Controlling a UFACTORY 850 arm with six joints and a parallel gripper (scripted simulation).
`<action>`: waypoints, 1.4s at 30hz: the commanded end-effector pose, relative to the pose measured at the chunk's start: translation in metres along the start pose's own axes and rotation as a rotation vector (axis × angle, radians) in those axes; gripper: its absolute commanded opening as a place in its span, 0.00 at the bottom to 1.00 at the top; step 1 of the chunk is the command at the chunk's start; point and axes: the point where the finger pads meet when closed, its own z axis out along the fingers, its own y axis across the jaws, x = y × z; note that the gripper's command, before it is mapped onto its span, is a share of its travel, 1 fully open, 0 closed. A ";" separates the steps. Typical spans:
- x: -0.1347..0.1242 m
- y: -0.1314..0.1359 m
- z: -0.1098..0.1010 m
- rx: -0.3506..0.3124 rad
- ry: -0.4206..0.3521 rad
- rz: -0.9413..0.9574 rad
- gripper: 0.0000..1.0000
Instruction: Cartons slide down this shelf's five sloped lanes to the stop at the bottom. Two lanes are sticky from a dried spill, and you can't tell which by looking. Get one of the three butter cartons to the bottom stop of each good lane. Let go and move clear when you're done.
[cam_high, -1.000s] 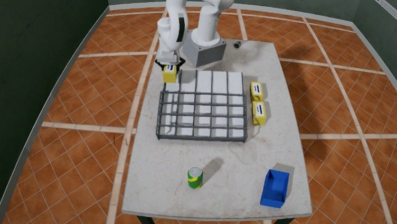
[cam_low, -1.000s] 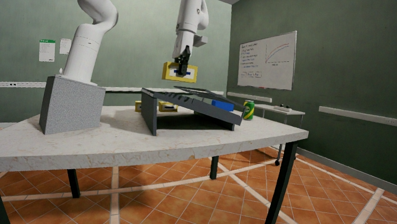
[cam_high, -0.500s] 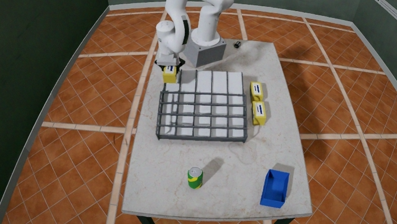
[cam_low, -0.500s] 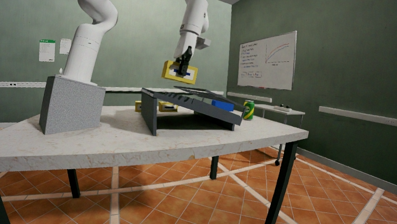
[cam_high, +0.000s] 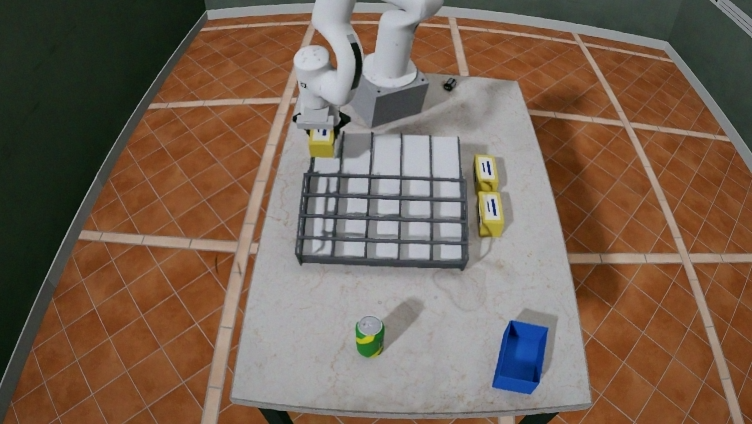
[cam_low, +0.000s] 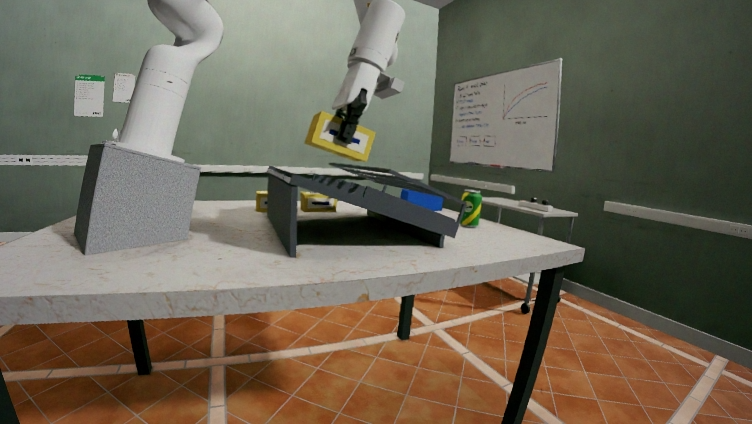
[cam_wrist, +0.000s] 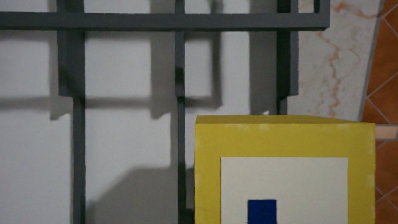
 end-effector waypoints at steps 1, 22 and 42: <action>0.001 0.000 -0.001 -0.002 -0.011 0.002 0.00; 0.000 0.000 0.029 -0.002 -0.011 0.003 0.00; 0.000 0.000 0.050 -0.002 -0.012 0.002 0.00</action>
